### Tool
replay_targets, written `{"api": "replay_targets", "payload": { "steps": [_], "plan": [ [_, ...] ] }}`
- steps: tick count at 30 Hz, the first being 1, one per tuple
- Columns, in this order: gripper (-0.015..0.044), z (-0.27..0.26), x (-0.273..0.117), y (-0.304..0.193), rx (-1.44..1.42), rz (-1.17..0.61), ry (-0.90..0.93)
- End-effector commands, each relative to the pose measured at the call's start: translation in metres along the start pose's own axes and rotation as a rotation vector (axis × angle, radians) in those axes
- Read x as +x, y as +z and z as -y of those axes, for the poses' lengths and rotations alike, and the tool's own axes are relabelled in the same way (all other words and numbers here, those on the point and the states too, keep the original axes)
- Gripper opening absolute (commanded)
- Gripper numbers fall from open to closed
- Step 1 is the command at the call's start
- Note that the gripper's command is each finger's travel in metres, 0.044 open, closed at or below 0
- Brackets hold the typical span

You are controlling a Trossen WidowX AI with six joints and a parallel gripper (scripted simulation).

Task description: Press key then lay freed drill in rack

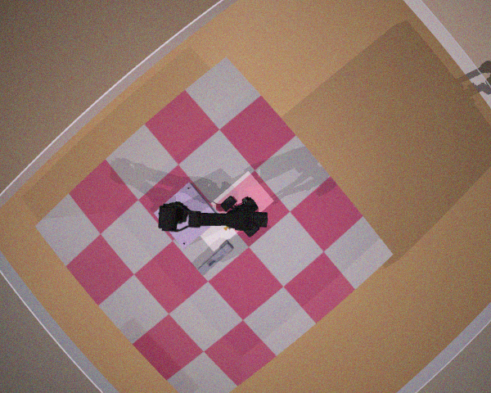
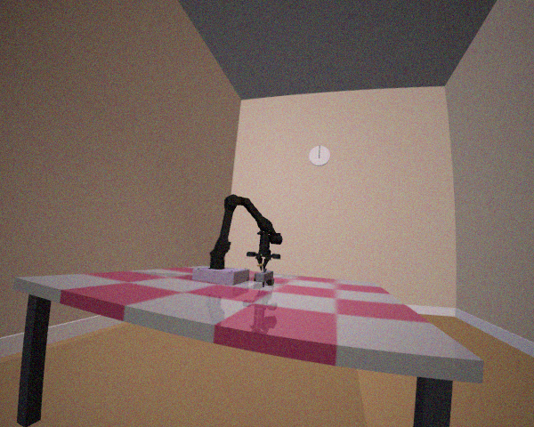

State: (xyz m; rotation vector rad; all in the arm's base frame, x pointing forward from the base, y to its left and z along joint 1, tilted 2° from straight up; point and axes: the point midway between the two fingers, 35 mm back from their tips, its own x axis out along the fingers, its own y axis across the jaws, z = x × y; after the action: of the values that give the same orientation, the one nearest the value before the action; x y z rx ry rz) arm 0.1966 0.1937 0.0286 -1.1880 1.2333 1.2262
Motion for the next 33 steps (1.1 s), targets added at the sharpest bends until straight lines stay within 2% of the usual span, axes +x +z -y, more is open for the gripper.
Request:
{"api": "replay_targets", "payload": {
  "steps": [1, 12, 33],
  "plan": [
    [0.0000, -0.003, -0.004, 0.002, 0.005, 0.011, -0.004],
    [0.0000, -0.001, 0.020, 0.002, 0.005, 0.011, -0.004],
    [0.0000, 0.000, 0.042, 0.002, 0.005, 0.010, -0.004]
  ]
}}
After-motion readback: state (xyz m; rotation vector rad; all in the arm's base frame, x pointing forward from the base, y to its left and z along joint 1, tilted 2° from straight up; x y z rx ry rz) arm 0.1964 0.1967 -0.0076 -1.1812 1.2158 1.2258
